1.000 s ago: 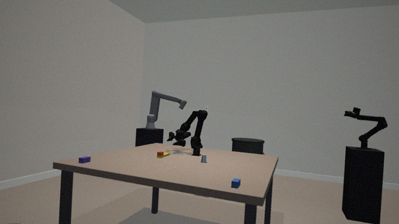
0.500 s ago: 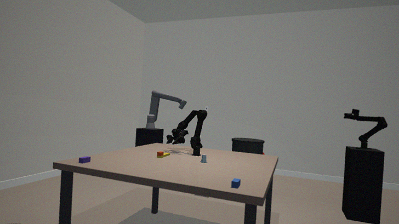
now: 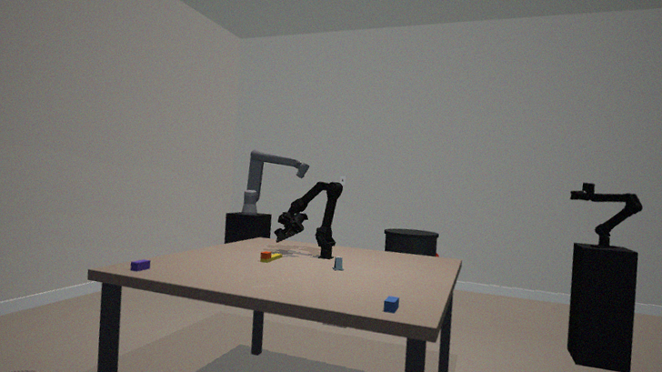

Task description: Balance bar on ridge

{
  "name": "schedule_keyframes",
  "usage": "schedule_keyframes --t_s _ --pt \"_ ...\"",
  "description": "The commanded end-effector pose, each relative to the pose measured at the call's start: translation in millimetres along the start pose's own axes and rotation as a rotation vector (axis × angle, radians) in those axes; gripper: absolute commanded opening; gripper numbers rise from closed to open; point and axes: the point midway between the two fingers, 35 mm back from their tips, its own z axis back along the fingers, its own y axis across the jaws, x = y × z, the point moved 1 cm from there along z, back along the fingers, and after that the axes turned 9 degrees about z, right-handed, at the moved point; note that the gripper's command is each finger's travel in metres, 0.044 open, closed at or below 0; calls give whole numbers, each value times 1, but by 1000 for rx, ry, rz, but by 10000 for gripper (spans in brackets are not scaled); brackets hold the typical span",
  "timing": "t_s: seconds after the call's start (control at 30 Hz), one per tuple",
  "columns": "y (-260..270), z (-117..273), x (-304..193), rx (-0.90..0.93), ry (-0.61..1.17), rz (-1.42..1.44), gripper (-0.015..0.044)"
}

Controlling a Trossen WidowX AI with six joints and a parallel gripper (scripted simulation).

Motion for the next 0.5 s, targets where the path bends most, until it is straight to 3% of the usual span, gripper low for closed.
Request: schedule_keyframes --t_s 0.0,0.47 --pt "0 -4 3 18 53 -116 315" --pt "2 -15 10 22 208 -447 315"
